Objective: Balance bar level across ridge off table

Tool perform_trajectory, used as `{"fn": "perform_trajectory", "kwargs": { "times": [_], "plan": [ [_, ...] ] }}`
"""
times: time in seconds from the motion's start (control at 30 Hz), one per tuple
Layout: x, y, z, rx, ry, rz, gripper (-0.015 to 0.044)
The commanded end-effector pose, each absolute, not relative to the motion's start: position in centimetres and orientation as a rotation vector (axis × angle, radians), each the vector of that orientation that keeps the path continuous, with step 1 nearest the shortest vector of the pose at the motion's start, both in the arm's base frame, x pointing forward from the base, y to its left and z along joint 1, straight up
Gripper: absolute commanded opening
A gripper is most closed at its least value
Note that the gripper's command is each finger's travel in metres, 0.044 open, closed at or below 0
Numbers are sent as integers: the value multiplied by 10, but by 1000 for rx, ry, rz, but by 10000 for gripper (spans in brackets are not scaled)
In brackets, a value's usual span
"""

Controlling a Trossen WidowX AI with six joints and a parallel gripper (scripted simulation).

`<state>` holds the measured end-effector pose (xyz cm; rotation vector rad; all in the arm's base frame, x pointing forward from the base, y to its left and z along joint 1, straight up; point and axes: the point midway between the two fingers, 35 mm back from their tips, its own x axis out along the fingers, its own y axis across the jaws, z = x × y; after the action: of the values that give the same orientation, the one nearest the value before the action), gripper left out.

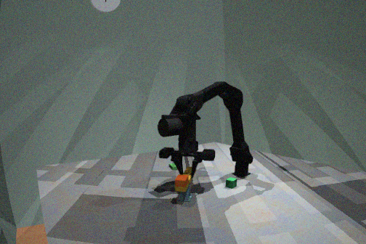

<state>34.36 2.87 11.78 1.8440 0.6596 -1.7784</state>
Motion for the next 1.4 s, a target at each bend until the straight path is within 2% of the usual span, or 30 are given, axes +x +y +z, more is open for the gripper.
{"fn": "perform_trajectory", "kwargs": {
  "times": [0.0,1.37],
  "plan": [
    [344,28,117,1845,653,-1780,0],
    [343,28,114,1845,653,-1780,0]
  ]
}}
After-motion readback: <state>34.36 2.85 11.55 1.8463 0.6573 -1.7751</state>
